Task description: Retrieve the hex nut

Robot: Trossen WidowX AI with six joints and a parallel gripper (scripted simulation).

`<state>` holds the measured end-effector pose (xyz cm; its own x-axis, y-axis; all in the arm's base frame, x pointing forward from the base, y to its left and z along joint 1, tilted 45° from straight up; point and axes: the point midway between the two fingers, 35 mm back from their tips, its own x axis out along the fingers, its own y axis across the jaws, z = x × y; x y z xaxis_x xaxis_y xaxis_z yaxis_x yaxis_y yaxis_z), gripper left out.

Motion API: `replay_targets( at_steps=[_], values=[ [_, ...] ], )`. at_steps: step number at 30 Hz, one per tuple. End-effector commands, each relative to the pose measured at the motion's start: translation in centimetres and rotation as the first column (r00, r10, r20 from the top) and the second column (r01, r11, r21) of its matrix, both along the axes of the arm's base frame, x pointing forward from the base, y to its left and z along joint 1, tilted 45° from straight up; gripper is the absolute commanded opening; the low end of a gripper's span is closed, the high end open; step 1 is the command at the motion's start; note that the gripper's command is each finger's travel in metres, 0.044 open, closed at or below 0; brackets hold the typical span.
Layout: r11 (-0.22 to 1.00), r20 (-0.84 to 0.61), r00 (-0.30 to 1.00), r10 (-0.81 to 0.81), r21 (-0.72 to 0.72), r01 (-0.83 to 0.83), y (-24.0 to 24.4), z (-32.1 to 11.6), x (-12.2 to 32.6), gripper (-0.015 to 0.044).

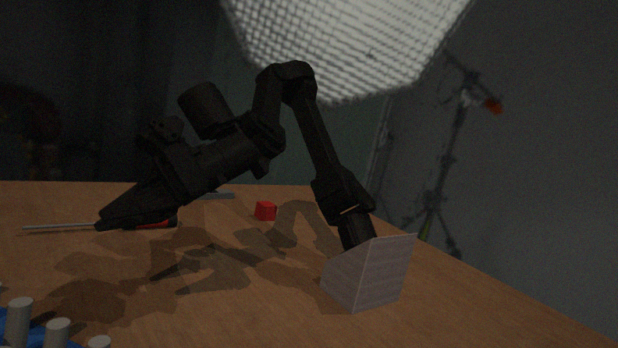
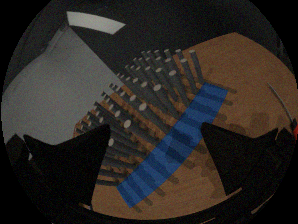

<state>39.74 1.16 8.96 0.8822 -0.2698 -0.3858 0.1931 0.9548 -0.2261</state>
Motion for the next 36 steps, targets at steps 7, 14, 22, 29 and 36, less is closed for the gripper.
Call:
replay_targets(
  at_steps=[7,14,22,29,36],
  values=[
    [0.966,-0.134,0.962,0.236,-0.073,-0.247,6.0,-5.7,-3.7,0.0440],
    [0.966,-0.134,0.962,0.236,-0.073,-0.247,6.0,-5.7,-3.7,0.0440],
    [0.966,-0.134,0.962,0.236,-0.073,-0.247,6.0,-5.7,-3.7,0.0440],
    [0.966,-0.134,0.962,0.236,-0.073,-0.247,6.0,-5.7,-3.7,0.0440],
    [0.966,-0.134,0.962,0.236,-0.073,-0.247,6.0,-5.7,-3.7,0.0440]
  ],
)
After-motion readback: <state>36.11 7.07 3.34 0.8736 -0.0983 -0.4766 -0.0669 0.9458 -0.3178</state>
